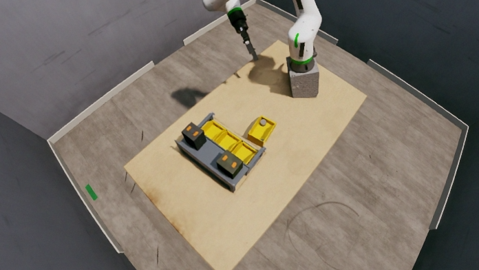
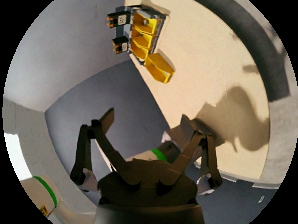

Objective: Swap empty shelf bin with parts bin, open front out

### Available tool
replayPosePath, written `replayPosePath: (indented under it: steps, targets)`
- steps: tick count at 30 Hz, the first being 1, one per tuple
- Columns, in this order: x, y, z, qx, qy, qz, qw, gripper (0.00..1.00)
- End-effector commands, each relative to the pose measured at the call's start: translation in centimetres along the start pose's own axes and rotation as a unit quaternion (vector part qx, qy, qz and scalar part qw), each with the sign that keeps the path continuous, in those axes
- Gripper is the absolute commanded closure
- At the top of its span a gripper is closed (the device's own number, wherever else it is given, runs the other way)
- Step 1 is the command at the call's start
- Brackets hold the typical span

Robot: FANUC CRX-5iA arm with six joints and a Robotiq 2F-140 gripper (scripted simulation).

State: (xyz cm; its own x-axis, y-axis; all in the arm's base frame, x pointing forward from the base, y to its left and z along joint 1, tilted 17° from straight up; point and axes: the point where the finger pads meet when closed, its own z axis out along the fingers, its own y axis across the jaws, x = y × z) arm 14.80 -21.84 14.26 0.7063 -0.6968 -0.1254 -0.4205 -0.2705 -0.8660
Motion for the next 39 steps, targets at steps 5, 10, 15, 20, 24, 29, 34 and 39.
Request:
replayPosePath:
  steps: [5, 10, 15, 20, 24, 29, 34, 39]
  targets:
    - [1.0, -0.3, 1.0, -0.049, -0.054, -0.001, 0.997, 0.00]
    - [1.9, -0.7, 1.8, -0.090, -0.090, -0.006, 0.992, 0.00]
    - [2.9, -1.3, 2.6, -0.132, -0.123, -0.014, 0.984, 0.00]
    - [3.9, -1.9, 3.4, -0.166, -0.146, -0.023, 0.975, 0.00]
    - [4.6, -2.5, 4.0, -0.192, -0.161, -0.031, 0.968, 0.00]
    - [5.9, -3.7, 5.1, -0.236, -0.182, -0.047, 0.953, 0.00]
    - [7.3, -5.2, 6.5, -0.279, -0.198, -0.067, 0.937, 0.00]
    - [8.1, -6.3, 7.4, -0.304, -0.205, -0.080, 0.927, 0.00]
